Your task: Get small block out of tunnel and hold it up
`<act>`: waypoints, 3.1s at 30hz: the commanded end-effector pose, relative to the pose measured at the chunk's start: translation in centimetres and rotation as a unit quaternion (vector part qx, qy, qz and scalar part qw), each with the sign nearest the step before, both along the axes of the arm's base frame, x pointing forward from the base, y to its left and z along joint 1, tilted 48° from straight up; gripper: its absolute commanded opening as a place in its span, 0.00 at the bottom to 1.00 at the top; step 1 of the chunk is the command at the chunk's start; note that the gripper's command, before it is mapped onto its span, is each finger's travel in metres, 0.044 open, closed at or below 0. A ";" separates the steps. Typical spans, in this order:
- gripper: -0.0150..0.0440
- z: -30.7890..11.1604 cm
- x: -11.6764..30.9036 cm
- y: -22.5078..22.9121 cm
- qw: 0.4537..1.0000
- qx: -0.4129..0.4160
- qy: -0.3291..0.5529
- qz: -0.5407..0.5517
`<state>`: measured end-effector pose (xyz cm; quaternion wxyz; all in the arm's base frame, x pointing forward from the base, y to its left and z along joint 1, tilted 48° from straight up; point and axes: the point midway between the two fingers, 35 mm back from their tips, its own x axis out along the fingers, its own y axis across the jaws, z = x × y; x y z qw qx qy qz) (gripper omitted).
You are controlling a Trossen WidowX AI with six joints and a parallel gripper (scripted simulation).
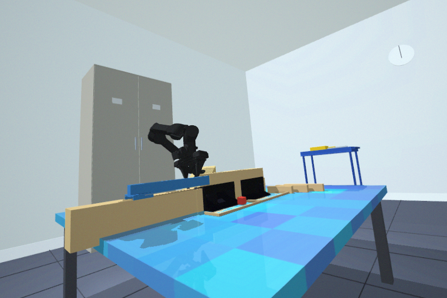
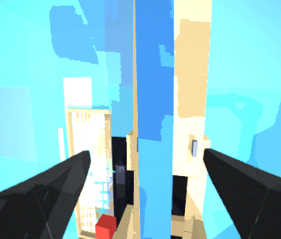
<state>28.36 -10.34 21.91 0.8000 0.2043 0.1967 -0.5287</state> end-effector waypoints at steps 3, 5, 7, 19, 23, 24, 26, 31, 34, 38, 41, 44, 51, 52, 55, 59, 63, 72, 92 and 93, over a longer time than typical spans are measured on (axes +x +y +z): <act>1.00 -2.1 -0.9 2.6 1.000 -0.006 0.000 -0.009; 1.00 -2.4 -1.1 3.2 1.000 -0.009 -0.002 -0.010; 1.00 -2.4 -1.1 3.2 1.000 -0.009 -0.002 -0.010; 1.00 -3.4 -0.8 2.1 1.000 -0.008 -0.001 -0.010; 1.00 -3.8 -0.7 1.6 1.000 -0.008 -0.001 -0.010; 1.00 -3.9 -0.7 1.5 1.000 -0.008 -0.001 -0.010; 1.00 -4.2 -0.7 1.3 1.000 -0.008 -0.002 -0.010; 1.00 -4.7 -0.6 0.7 1.000 -0.009 -0.002 -0.010; 1.00 -4.9 -0.6 0.3 1.000 -0.009 -0.002 -0.010; 0.82 -4.4 -0.5 0.7 1.000 -0.009 -0.006 -0.012; 0.69 -4.4 -0.5 0.7 1.000 -0.009 -0.006 -0.012; 0.56 -4.4 -0.5 0.7 1.000 -0.009 -0.006 -0.012; 0.31 -4.4 -0.5 0.7 1.000 -0.009 -0.006 -0.012; 0.30 -4.4 -0.5 0.7 1.000 -0.009 -0.006 -0.012; 0.25 -4.2 -0.4 0.5 1.000 -0.009 -0.006 -0.012; 0.25 -3.6 -0.3 -0.2 1.000 -0.007 -0.005 -0.012; 0.25 -2.8 -0.1 -1.1 1.000 -0.007 -0.004 -0.012; 0.25 -0.8 0.2 -3.2 1.000 -0.009 -0.004 -0.011; 0.25 -0.2 0.2 -3.8 1.000 -0.011 -0.004 -0.010; 0.25 -0.2 0.2 -3.8 1.000 -0.011 -0.004 -0.010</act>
